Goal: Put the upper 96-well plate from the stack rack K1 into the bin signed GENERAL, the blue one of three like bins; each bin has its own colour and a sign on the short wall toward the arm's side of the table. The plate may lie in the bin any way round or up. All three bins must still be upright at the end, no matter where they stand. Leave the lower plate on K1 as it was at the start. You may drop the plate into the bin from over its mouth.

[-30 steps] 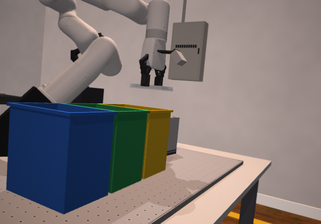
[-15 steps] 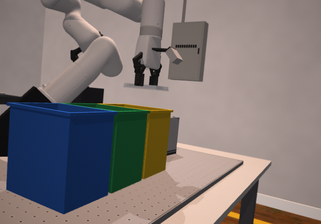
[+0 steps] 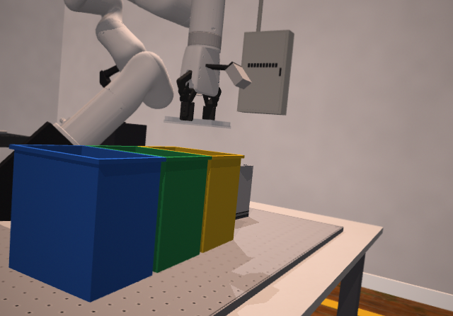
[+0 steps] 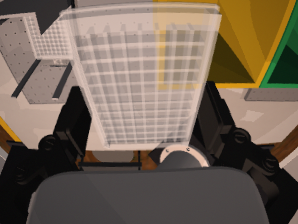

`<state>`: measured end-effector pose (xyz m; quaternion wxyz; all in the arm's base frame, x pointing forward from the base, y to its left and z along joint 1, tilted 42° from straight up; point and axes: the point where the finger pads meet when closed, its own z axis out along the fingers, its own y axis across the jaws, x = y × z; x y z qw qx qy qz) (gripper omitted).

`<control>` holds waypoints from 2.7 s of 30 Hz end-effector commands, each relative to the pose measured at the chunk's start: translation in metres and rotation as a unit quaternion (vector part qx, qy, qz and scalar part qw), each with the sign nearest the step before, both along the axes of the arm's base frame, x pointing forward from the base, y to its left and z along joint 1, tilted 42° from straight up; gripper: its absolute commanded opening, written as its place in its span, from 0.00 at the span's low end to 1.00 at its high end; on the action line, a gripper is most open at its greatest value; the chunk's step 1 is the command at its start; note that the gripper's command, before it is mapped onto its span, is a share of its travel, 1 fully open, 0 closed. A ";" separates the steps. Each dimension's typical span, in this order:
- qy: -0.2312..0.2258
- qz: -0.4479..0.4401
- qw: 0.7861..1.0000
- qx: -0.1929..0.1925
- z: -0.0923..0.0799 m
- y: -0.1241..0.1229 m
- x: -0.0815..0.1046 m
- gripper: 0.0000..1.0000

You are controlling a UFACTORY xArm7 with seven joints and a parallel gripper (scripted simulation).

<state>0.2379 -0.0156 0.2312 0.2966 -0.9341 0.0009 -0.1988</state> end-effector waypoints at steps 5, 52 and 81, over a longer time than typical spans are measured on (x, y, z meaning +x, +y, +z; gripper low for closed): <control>-0.001 0.000 1.000 0.000 -0.012 -0.021 0.007 0.00; -0.001 0.000 1.000 0.000 -0.085 -0.132 0.040 0.00; -0.001 0.000 1.000 0.000 -0.132 -0.205 0.062 0.00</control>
